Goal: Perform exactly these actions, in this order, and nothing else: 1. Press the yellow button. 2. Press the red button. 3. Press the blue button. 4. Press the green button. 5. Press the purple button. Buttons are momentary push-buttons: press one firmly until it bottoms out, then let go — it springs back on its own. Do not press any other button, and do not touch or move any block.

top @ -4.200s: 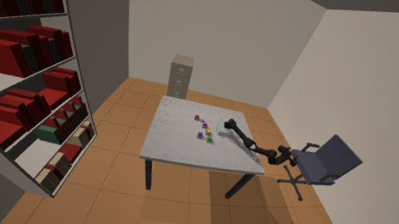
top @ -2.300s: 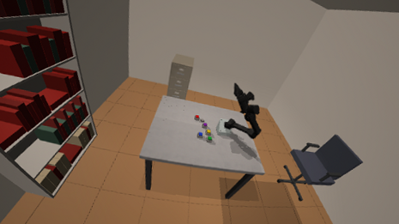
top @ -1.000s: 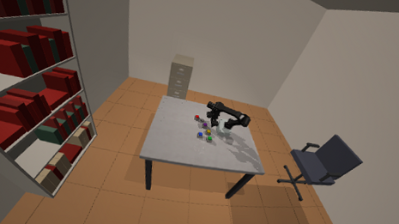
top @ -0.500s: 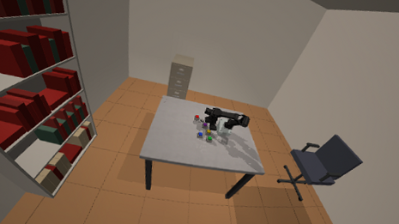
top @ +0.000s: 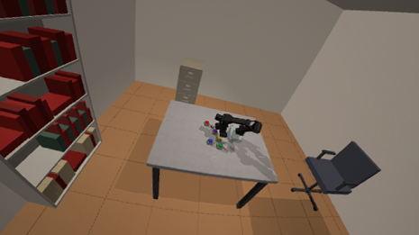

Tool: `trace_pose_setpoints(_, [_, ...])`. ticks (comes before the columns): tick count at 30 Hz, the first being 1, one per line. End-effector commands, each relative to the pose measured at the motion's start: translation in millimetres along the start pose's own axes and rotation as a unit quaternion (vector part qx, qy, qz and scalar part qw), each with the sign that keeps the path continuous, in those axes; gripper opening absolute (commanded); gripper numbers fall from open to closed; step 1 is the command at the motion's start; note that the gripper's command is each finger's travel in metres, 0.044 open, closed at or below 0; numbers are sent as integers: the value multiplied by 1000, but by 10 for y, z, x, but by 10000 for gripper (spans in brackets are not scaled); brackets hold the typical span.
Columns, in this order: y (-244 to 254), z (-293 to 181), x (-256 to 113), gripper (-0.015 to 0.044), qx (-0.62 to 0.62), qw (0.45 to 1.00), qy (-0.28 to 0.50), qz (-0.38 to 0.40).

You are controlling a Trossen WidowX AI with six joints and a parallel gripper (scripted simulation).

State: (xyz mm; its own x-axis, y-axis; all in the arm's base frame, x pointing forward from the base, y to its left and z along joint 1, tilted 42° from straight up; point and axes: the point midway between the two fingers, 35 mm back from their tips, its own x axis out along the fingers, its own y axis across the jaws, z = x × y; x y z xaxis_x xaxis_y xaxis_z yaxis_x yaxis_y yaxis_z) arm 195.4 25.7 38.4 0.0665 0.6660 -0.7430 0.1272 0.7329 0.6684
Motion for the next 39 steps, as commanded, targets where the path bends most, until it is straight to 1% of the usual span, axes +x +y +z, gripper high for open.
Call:
trace_pose_setpoints(1, [1, -3, 50, 20, 3, 1000, 0, 1])
trace_pose_setpoints(19, [7, -9, 329, 20, 3, 1000, 0, 2])
trace_pose_setpoints(39, [7, -10, 339, 20, 3, 1000, 1, 3])
